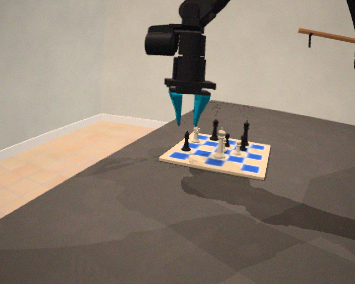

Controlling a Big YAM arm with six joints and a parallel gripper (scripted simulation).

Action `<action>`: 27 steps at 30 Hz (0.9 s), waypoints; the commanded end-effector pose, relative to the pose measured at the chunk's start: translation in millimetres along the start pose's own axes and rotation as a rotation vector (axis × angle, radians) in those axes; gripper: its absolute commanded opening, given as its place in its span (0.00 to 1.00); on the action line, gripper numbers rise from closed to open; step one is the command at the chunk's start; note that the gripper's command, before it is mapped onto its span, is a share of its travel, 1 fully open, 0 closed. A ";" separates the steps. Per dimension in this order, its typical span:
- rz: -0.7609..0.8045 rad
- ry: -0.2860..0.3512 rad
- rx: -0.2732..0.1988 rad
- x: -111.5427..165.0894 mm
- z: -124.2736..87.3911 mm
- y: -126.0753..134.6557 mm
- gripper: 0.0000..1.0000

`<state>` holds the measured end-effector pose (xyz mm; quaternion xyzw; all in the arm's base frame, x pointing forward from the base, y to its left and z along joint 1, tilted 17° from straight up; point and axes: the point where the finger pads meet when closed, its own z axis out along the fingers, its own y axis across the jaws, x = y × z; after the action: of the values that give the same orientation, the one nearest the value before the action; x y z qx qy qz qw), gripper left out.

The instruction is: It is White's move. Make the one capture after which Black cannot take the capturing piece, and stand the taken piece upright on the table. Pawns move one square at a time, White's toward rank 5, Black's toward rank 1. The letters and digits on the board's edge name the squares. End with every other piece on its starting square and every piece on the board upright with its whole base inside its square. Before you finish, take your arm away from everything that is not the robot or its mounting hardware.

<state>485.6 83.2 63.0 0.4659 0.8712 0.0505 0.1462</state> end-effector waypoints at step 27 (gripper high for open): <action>0.004 -0.006 -0.014 1.7 1.2 5.6 0.35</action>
<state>481.5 82.3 58.6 0.4668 0.8713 0.0484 0.1435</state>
